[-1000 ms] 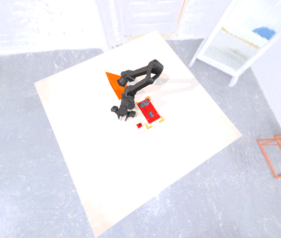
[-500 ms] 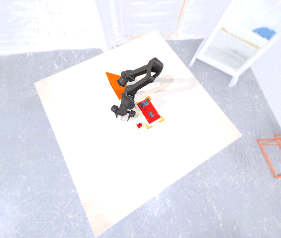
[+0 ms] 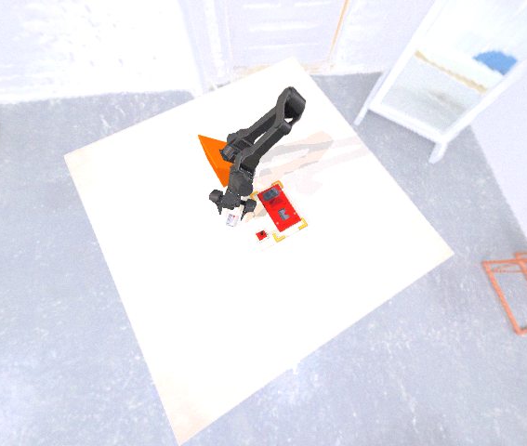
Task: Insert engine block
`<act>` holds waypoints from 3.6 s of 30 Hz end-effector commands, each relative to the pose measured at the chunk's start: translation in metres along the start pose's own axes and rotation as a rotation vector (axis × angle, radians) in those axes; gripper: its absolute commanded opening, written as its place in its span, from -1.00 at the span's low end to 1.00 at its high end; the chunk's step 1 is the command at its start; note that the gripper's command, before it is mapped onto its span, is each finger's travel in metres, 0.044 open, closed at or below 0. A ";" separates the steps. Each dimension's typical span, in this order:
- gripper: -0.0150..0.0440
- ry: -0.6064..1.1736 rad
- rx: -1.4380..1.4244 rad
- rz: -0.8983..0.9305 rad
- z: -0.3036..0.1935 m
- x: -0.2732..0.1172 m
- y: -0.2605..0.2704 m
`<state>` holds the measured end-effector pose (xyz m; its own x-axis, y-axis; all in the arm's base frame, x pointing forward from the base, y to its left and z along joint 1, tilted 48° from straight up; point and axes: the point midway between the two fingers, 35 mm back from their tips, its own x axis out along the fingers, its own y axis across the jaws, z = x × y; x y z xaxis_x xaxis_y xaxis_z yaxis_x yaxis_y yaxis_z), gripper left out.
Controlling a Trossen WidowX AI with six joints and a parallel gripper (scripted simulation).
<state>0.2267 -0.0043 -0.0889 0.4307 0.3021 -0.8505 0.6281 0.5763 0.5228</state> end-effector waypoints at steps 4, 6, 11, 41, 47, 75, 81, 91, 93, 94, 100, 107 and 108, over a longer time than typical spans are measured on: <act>1.00 -0.003 0.001 0.001 0.001 0.000 0.000; 1.00 -0.003 0.001 0.001 0.001 0.000 0.000; 1.00 -0.003 0.001 0.001 0.001 0.000 0.000; 1.00 0.158 0.830 -0.150 0.009 0.015 -0.008; 1.00 0.185 1.025 -0.201 0.011 0.016 -0.009; 1.00 0.228 1.918 -0.522 0.019 0.015 -0.009; 1.00 0.216 2.102 -0.608 0.021 0.014 -0.008; 1.00 0.174 2.402 -0.768 0.024 0.010 -0.006; 1.00 0.162 2.461 -0.802 0.025 0.009 -0.006; 1.00 0.155 2.490 -0.820 0.026 0.008 -0.005; 1.00 0.108 2.662 -0.930 0.029 0.005 -0.003; 1.00 0.035 2.855 -1.069 0.032 0.001 -0.001; 1.00 0.023 2.882 -1.090 0.033 0.000 0.000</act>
<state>0.2447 -0.0273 -0.0892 -0.1080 0.7131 -0.6927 -0.5134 -0.6367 -0.5753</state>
